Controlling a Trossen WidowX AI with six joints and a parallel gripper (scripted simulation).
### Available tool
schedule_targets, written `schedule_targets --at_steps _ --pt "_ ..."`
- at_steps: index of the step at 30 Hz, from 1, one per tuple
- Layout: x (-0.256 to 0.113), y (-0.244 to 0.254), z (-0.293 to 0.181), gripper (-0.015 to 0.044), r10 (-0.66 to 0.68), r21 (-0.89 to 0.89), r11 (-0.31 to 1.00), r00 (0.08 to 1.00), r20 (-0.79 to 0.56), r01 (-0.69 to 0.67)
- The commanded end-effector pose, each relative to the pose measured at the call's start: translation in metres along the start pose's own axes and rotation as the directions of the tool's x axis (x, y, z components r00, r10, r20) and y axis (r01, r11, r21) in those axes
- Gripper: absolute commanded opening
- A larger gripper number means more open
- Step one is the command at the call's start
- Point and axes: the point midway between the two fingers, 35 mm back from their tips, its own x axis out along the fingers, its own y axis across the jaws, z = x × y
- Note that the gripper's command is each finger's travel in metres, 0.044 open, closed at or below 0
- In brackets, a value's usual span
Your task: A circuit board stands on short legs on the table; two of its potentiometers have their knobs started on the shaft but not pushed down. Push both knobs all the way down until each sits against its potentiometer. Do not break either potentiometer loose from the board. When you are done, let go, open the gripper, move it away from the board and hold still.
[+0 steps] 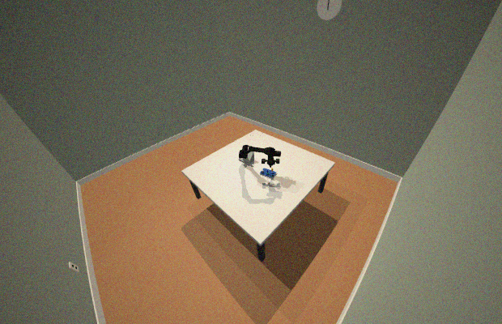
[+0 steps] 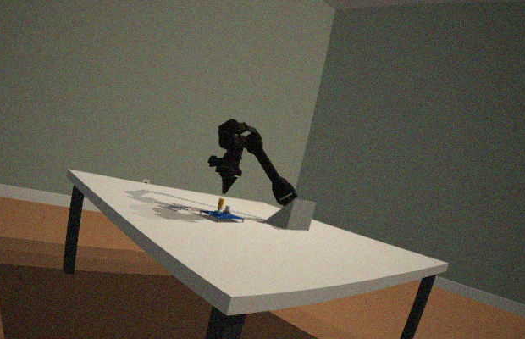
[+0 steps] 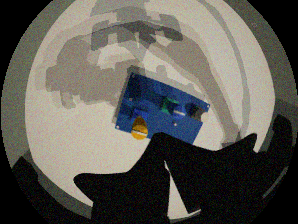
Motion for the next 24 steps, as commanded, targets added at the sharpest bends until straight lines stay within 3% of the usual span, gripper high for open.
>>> schedule_targets --at_steps 1,12,24 --pt "-0.003 0.003 0.001 0.0 0.004 0.117 0.993 1.0 -0.004 -0.003" --pt "-0.006 0.008 0.0 0.0 0.0 0.478 0.878 1.0 -0.008 0.004" --pt "-0.01 0.013 0.0 0.0 -0.004 0.792 0.61 1.0 -0.012 0.012"
